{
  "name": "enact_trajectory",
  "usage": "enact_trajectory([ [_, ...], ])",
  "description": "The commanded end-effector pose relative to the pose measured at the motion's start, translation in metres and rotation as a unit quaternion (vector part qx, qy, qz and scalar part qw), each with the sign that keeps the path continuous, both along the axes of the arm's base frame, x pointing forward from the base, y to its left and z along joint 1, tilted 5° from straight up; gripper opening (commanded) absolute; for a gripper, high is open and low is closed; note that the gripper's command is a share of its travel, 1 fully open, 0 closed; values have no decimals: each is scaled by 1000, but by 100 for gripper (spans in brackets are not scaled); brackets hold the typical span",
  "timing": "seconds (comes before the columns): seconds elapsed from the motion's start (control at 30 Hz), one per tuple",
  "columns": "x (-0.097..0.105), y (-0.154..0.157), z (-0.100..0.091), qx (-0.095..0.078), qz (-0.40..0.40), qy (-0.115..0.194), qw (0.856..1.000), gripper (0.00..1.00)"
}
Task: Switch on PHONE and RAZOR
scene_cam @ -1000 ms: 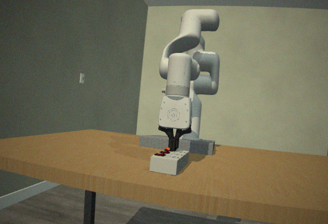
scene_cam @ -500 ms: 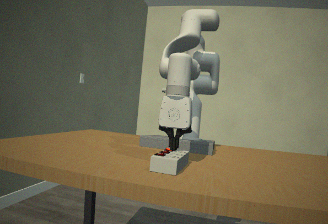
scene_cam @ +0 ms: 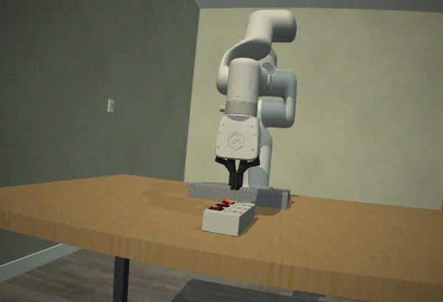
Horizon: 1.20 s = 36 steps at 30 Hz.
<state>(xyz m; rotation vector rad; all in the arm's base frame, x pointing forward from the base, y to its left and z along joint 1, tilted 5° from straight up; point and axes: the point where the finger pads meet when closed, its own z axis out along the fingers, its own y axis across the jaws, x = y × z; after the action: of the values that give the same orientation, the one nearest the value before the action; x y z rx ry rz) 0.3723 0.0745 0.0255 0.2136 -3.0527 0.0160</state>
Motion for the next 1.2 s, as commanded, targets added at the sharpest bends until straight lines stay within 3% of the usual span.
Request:
enact_trajectory([
  [0.0, 1, 0, 7, 0, 0, -1, 1000, 0],
  [0.73, 3, 0, 7, 0, 0, -1, 1000, 0],
  [0.8, 22, 3, 9, 0, 0, -1, 1000, 0],
  [0.87, 58, 7, 12, 1, 0, -1, 1000, 0],
  [0.93, 58, 7, 12, 1, 0, -1, 1000, 0],
  [1.0, 87, 10, 13, 1, 0, -1, 1000, 0],
  [1.17, 94, 11, 14, 1, 0, -1, 1000, 0],
])
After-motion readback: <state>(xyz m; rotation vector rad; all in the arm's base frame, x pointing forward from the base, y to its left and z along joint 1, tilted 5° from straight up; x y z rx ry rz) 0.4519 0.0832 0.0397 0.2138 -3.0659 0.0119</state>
